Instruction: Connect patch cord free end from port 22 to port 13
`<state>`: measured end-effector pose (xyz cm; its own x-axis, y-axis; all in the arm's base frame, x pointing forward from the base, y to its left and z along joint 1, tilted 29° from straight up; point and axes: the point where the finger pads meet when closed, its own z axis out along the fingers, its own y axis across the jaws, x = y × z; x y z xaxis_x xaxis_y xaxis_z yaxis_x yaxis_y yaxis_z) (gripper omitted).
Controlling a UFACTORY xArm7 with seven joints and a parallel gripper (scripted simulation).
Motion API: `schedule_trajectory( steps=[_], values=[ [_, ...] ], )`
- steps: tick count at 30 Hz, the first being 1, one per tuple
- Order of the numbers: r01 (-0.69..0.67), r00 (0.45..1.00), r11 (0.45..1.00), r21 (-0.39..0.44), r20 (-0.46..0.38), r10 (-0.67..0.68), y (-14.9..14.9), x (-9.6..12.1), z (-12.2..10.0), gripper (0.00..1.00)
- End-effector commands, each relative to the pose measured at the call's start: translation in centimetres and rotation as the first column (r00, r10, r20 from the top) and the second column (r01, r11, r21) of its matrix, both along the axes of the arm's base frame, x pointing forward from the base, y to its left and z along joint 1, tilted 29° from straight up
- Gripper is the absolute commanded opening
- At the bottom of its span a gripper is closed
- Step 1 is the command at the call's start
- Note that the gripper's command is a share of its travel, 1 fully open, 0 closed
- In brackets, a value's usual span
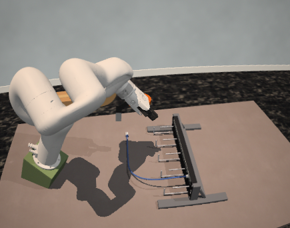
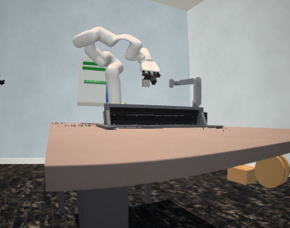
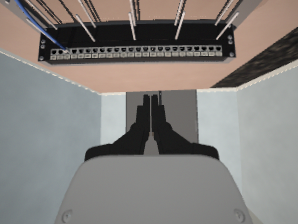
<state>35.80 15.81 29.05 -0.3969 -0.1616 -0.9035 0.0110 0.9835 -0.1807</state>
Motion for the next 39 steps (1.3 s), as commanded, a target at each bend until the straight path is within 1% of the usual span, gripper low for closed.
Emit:
schedule_trajectory(
  steps=[1, 15, 23, 34, 39],
  values=[
    [-0.003, 1.000, 1.000, 0.001, 0.002, 0.003, -0.7, 0.0, 0.3, 0.00],
    [-0.003, 1.000, 1.000, 0.001, 0.002, 0.003, -7.2, -0.1, 1.5, 0.00],
    [-0.003, 1.000, 1.000, 0.001, 0.002, 0.003, -8.4, -0.1, 1.7, 0.00],
    [-0.003, 1.000, 1.000, 0.001, 0.002, 0.003, -8.5, 0.2, 1.6, 0.00],
    [-0.003, 1.000, 1.000, 0.001, 0.002, 0.003, -8.7, 2.0, 0.8, 0.00]
  ],
)
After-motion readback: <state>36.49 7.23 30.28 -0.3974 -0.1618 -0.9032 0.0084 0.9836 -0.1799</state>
